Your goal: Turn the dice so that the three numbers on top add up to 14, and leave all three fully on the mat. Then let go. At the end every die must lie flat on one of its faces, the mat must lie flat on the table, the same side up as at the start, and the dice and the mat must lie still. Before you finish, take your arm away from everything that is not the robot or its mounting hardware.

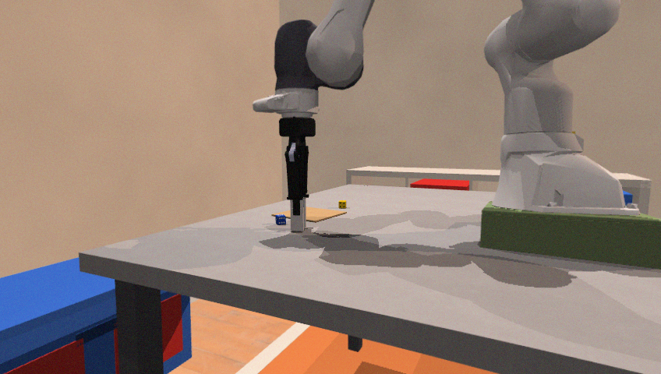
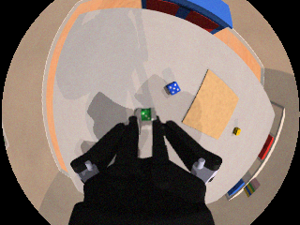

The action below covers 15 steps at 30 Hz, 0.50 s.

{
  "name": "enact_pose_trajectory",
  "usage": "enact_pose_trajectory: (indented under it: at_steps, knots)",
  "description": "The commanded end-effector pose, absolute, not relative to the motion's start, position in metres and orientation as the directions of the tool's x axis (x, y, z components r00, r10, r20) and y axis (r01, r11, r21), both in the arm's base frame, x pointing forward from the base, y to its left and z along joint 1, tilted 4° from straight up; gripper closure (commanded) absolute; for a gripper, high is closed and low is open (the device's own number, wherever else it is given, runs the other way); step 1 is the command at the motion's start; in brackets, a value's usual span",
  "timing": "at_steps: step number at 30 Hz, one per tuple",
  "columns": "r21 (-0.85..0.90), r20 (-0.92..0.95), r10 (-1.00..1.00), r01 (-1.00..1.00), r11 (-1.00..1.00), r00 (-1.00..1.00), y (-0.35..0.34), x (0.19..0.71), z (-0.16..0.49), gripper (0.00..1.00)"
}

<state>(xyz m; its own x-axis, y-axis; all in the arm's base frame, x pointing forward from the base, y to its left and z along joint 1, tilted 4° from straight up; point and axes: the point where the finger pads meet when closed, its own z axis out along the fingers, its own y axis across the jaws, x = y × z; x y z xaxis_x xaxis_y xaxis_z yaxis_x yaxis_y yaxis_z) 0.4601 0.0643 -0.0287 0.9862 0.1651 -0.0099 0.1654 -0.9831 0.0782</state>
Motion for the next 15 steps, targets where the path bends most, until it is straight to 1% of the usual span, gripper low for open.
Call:
enact_pose_trajectory:
  at_steps: [1,10,15]
  knots:
    - [0.077,-0.008,0.167,0.168,-0.983,0.986,0.065,0.461,-0.029,0.91]
    - [0.077,-0.008,0.168,0.168,-0.983,0.986,0.065,0.461,-0.027,0.91]
    - [0.077,-0.008,0.167,0.168,-0.983,0.986,0.066,0.461,-0.009,0.91]
